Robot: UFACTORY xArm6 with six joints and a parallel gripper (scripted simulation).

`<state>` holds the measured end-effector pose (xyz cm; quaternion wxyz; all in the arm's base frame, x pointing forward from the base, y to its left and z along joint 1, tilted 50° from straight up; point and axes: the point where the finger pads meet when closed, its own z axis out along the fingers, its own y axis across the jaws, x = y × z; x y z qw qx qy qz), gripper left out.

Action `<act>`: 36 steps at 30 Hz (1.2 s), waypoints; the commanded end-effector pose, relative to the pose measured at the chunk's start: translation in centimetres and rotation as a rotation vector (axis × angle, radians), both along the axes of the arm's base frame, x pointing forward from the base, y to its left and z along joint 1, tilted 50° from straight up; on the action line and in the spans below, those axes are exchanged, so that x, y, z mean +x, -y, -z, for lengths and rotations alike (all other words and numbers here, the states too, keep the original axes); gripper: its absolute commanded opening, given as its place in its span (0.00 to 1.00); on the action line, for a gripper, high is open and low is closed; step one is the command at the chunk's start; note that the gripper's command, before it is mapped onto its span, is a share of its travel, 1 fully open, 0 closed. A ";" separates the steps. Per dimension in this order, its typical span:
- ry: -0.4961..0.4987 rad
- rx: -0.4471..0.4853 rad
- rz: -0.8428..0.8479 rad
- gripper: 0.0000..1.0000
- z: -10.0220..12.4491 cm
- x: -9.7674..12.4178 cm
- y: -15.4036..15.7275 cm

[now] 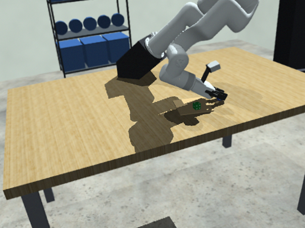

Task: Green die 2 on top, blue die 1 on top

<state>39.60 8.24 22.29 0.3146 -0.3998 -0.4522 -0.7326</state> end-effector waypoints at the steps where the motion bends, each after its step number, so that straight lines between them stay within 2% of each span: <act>1: 0.001 0.000 0.001 0.37 0.0 0.0 0.0; 2: 0.001 0.000 0.001 0.37 0.0 0.0 0.0; 3: 0.001 0.000 0.001 0.42 0.0 0.0 0.0; 36: 0.001 0.000 0.001 0.42 0.0 0.0 0.0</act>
